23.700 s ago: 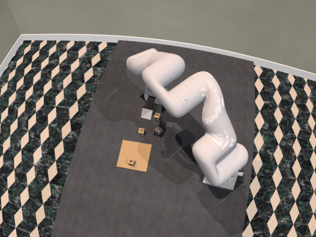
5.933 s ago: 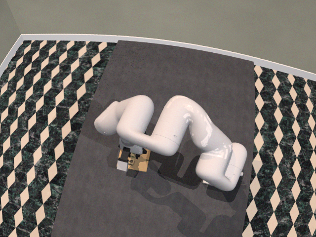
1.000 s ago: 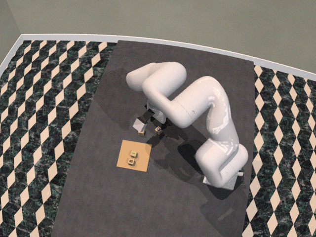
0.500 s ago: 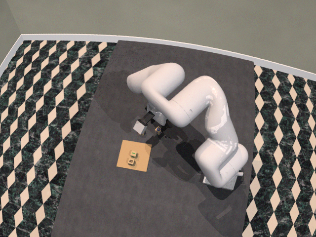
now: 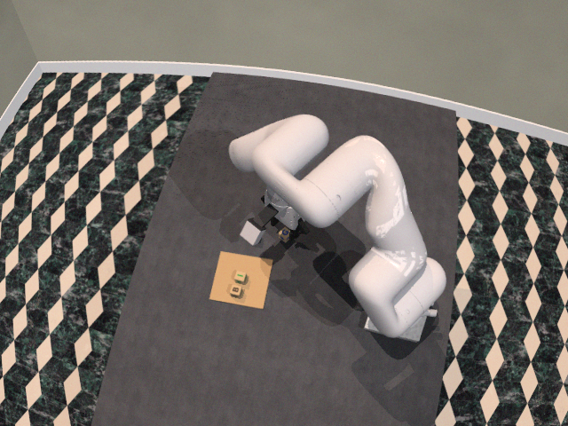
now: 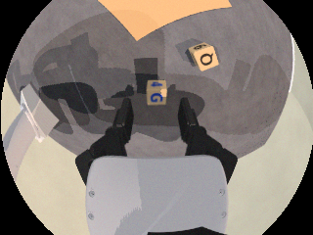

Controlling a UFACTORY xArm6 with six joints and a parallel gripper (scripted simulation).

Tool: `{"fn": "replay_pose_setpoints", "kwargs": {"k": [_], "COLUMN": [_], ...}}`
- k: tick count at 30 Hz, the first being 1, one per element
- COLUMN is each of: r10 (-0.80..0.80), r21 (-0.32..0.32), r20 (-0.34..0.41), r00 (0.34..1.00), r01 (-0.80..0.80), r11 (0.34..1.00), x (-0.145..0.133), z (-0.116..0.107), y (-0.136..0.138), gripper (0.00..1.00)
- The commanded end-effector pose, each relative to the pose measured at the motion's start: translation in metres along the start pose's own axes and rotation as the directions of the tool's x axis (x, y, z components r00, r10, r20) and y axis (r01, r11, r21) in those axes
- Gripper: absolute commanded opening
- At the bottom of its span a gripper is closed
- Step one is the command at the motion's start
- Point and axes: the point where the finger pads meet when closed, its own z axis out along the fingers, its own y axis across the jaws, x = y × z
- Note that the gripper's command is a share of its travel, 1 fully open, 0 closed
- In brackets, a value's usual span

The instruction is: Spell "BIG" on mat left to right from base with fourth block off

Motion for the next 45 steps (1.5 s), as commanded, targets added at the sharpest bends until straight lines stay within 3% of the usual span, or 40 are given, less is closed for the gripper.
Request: {"fn": "replay_pose_setpoints", "kwargs": {"k": [1,45], "r10": [0.0,0.0], "r21": [-0.003,-0.003], "r20": [0.0,0.0], "r00": [1.0,1.0], "r01": [0.0,0.0], "r11": [1.0,1.0], "x": [0.0,0.0], "z": [0.0042,0.0079], "y": [0.0012,0.0013], "gripper": [0.63,0.63]}}
